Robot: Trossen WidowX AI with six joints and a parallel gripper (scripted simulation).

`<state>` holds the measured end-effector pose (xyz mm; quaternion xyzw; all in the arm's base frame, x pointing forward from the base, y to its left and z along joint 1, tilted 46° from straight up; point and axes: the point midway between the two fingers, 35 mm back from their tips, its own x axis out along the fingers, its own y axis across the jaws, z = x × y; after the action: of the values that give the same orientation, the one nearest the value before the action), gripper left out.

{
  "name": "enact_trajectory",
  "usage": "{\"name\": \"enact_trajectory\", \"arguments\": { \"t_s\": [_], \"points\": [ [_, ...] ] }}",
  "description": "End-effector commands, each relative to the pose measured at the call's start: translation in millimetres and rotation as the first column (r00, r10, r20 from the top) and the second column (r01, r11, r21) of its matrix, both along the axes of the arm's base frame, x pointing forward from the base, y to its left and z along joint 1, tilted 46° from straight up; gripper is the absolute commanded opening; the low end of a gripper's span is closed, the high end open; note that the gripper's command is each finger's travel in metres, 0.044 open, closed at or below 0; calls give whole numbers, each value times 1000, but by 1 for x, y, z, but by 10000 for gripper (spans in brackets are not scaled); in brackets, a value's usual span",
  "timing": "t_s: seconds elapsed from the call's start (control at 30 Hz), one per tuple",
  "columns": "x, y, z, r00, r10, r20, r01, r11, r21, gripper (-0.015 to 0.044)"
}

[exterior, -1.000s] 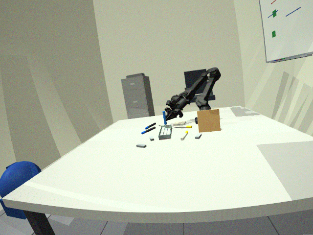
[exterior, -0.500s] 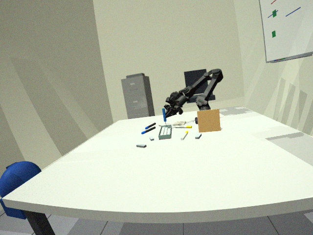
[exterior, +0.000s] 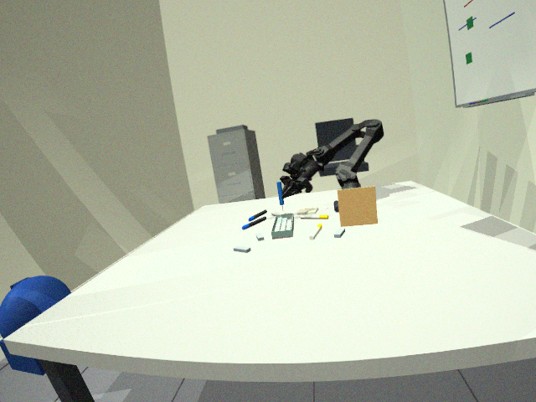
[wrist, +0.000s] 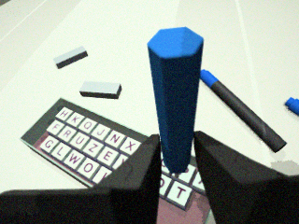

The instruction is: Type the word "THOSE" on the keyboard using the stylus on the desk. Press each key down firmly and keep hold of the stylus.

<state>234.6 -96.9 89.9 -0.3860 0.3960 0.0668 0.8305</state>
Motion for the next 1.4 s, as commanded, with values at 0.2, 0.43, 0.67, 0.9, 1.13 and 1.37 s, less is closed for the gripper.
{"name": "enact_trajectory", "arguments": {
  "t_s": [0.2,0.43,0.67,0.9,1.13,1.37],
  "points": [
    [18,15,-24,1000,-5,-21,5,1000,14,0],
    [31,32,-45,999,-7,-32,8,1000,18,0],
    [39,52,-65,999,-9,-35,10,1000,18,0],
    [43,73,-84,999,-11,-32,11,1000,16,0],
    [42,93,-101,1000,-11,-20,11,1000,13,0],
    [36,113,-117,1000,-9,-1,9,1000,10,0]
  ]
}}
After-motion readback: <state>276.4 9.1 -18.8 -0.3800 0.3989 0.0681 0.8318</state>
